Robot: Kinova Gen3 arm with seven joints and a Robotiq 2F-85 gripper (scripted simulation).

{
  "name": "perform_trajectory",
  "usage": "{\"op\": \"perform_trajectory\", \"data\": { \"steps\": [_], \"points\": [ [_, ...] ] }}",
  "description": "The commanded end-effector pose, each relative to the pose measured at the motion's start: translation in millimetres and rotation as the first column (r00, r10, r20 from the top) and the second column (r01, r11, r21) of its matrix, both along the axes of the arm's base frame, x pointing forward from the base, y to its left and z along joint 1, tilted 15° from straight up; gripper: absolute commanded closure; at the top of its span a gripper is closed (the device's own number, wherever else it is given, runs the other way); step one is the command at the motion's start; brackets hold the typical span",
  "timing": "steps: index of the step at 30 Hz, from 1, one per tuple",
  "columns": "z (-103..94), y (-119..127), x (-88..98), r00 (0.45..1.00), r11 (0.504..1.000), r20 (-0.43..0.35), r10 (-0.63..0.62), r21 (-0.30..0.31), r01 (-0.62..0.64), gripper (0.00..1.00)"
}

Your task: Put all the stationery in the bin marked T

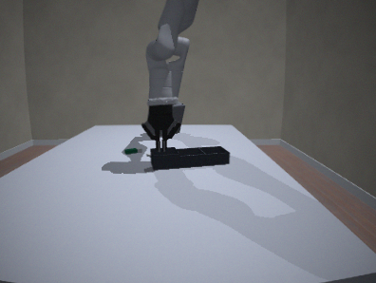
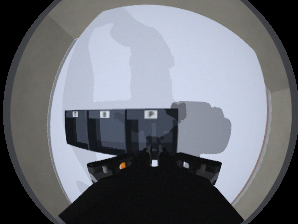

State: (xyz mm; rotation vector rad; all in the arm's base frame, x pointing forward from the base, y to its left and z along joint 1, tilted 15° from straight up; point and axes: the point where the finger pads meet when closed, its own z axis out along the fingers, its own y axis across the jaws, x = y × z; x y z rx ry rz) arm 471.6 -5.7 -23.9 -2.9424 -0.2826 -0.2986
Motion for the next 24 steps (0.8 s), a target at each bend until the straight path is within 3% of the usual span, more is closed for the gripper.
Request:
{"op": "perform_trajectory", "data": {
  "steps": [1,12,19,24],
  "points": [
    [5.5,0.0,1.3,1.000,1.000,0.006,0.001,-0.001,-0.001,0.91],
    [38.4,-6.4,-5.0,1.000,1.000,0.006,0.001,-0.001,-0.001,0.91],
    [38.3,-6.4,-5.0,1.000,1.000,0.006,0.001,-0.001,-0.001,0.91],
    [42.1,17.9,-9.8,1.000,1.000,0.006,0.001,-0.001,-0.001,0.91]
  ]
}}
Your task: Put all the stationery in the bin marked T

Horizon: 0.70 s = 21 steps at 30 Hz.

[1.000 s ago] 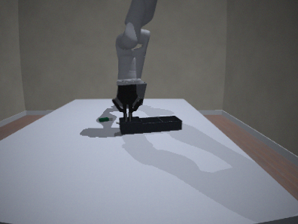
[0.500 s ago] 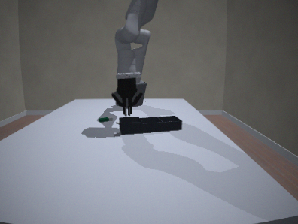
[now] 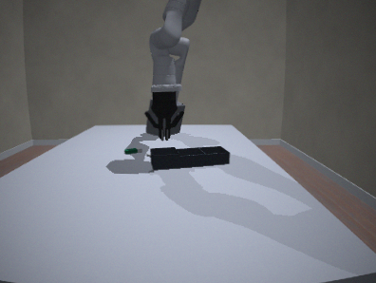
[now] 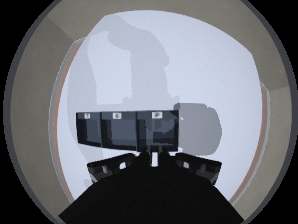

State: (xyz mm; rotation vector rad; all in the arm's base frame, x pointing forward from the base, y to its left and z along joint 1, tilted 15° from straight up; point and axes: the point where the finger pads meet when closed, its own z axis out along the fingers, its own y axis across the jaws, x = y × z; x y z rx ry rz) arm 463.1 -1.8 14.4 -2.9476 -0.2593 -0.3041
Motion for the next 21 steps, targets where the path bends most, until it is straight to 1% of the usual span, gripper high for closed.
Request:
{"op": "perform_trajectory", "data": {
  "steps": [1,6,8,14,21],
  "points": [
    [4.6,18.8,-2.2,1.000,1.000,0.004,0.018,0.001,-0.018,0.91],
    [8.4,43.2,-6.8,1.000,1.000,0.004,0.018,0.001,-0.018,0.91],
    [8.4,43.2,-6.8,1.000,1.000,0.004,0.018,0.001,-0.018,0.91],
    [12.8,71.1,-12.2,1.000,1.000,0.004,0.018,0.001,-0.018,0.91],
    [12.8,71.0,-12.2,1.000,1.000,0.004,0.018,0.001,-0.018,0.91]
  ]
}}
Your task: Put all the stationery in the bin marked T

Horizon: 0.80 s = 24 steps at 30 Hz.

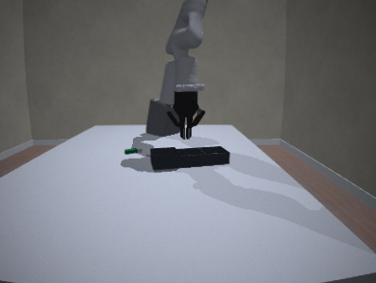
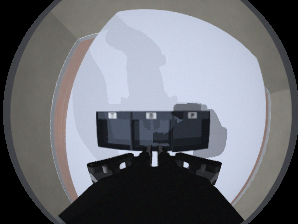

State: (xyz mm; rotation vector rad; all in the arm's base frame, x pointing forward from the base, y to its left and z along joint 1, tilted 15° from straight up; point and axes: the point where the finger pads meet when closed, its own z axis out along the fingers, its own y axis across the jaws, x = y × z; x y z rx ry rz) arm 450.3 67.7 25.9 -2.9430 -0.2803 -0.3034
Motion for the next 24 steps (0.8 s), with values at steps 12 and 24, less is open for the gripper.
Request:
{"op": "perform_trajectory", "data": {
  "steps": [12,24],
  "points": [
    [-24.4,6.6,5.6,1.000,1.000,0.003,0.003,0.000,-0.003,0.91],
    [-50.2,11.5,10.6,1.000,1.000,0.003,0.003,0.000,-0.003,0.91]
  ]
}}
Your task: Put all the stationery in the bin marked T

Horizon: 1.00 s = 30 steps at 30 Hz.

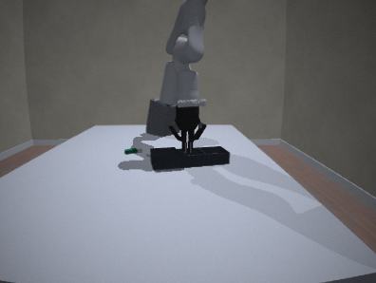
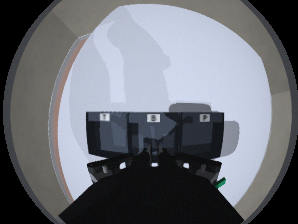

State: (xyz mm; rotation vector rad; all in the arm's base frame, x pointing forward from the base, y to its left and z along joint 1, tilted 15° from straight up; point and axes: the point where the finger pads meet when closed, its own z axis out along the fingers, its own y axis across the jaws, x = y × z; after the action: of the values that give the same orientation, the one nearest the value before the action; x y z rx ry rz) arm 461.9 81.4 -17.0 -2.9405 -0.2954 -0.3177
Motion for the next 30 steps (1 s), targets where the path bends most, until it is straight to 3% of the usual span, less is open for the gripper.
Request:
{"op": "perform_trajectory", "data": {
  "steps": [1,30],
  "points": [
    [-9.8,-1.7,-0.5,1.000,1.000,-0.008,-0.006,0.000,0.006,0.91],
    [-13.1,-1.0,0.1,1.000,1.000,-0.008,-0.006,0.000,0.006,0.91]
  ]
}}
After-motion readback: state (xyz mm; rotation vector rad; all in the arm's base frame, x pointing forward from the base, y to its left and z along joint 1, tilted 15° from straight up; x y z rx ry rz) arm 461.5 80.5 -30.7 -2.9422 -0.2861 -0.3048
